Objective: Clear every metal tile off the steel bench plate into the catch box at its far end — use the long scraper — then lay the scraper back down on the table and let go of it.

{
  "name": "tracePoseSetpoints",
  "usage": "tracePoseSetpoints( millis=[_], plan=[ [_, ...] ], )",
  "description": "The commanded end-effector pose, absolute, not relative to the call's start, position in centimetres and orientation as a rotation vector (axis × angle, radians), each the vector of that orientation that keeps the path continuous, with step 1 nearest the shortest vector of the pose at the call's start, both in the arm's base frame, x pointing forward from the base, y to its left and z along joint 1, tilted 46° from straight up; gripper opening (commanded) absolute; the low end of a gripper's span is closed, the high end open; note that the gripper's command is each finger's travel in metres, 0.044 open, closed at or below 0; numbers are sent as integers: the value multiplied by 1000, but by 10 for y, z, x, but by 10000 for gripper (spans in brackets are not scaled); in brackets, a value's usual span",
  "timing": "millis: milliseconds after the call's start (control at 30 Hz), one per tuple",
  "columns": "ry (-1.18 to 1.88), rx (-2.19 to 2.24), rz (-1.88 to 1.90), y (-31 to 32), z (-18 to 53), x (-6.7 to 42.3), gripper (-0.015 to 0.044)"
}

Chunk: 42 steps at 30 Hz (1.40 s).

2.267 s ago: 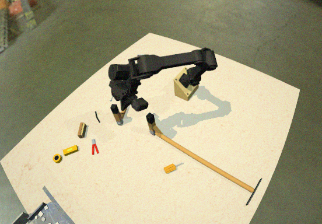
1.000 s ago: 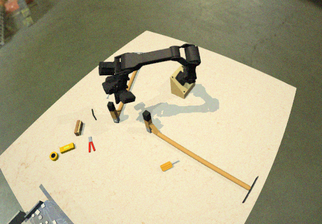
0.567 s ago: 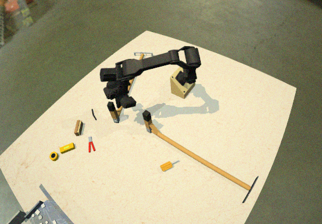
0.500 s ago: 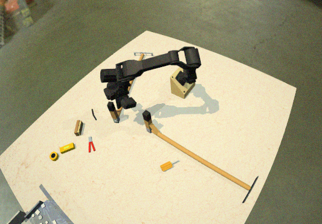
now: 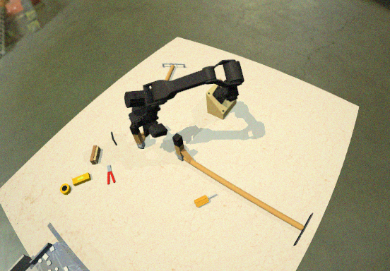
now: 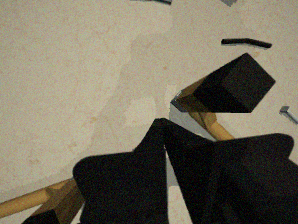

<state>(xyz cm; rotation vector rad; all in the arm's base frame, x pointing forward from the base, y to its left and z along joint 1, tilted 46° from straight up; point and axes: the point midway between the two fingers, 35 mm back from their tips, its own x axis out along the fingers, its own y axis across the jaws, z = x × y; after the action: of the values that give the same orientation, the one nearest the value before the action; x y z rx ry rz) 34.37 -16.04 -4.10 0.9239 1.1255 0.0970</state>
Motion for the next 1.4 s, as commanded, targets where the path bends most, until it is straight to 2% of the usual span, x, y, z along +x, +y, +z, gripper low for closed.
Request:
tracePoseSetpoints(
  millis=[0, 300, 1367],
  plan=[
    [1124, 930, 98, -154, -46, 344, 0],
    [1123, 931, 100, -145, -55, 344, 0],
    [1122, 926, 97, -185, -80, 366, 0]
  ],
)
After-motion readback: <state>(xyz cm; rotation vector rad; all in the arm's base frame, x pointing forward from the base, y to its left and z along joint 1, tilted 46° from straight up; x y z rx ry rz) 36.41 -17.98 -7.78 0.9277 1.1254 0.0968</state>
